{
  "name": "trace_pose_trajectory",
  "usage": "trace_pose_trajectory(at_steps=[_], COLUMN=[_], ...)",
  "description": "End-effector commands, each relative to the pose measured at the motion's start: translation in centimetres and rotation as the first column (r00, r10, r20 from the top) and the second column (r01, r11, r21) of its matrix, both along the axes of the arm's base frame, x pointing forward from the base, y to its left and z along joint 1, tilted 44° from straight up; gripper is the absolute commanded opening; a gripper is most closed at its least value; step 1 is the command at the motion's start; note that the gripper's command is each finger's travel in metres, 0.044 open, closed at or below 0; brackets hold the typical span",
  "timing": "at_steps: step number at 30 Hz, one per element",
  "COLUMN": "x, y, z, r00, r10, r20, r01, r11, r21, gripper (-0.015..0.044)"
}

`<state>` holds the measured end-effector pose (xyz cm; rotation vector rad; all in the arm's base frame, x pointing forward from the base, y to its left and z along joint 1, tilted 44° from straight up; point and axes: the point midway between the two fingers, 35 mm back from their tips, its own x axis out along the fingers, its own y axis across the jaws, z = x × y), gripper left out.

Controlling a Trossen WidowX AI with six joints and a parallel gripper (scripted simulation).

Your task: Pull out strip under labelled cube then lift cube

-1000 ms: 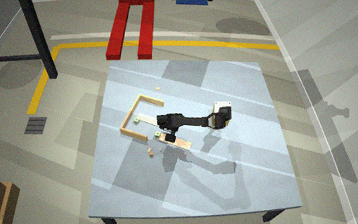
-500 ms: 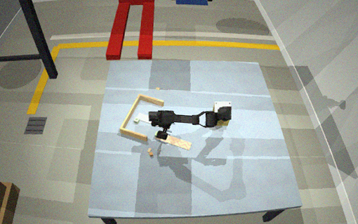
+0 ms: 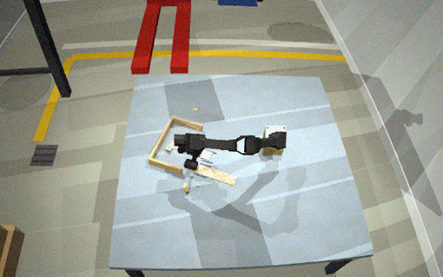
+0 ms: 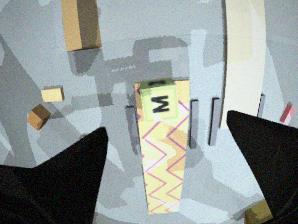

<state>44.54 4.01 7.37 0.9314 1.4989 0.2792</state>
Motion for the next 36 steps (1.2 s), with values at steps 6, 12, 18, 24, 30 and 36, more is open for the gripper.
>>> trace_pose_trajectory(at_steps=[6,12,18,24,30,36], x=[0.6,0.8,0.9,1.0,1.0,1.1], y=[0.5,1.2,1.9,2.6,3.3,3.7], z=[-0.5,-1.2,-1.9,-2.6,-3.3,-3.7], r00=[1.0,1.0,1.0,1.0,1.0,1.0], r10=[0.004,0.004,0.004,0.004,0.004,0.004], r20=[0.006,0.006,0.006,0.006,0.007,0.007], r01=[-0.004,-0.004,-0.004,-0.004,-0.004,-0.004], r11=[1.0,1.0,1.0,1.0,1.0,1.0], r21=[0.004,0.004,0.004,0.005,0.006,0.006], gripper=[0.025,0.025,0.025,0.025,0.025,0.025])
